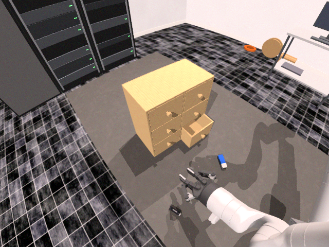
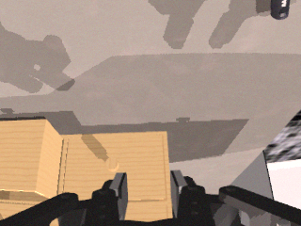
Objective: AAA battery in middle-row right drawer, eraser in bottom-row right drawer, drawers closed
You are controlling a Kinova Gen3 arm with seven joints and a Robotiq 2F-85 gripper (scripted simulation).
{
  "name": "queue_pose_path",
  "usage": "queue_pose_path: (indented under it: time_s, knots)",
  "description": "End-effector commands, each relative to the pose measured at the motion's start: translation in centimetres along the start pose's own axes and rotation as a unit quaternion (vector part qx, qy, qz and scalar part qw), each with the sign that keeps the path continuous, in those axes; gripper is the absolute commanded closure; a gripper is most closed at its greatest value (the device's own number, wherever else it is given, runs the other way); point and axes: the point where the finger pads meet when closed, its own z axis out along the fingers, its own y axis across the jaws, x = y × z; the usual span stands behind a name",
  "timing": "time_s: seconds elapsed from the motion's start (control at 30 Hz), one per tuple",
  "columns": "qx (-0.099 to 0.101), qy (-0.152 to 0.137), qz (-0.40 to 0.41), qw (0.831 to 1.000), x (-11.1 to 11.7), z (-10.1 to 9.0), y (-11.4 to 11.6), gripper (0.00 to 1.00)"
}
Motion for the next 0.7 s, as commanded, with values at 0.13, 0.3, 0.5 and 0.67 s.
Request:
queue_pose_path:
  time_s: [0.13,0.3,0.5,0.67]
  knots:
    - [-0.002,-0.003,0.001,1.0,-0.5,-0.5,1.1,0.67]
    - [-0.002,-0.003,0.001,1.0,-0.6,-0.7,1.6,0.67]
    - [-0.002,-0.003,0.001,1.0,-0.7,-0.8,2.1,0.67]
    - [-0.002,-0.003,0.001,1.0,-0.8,-0.9,2.4,0.67]
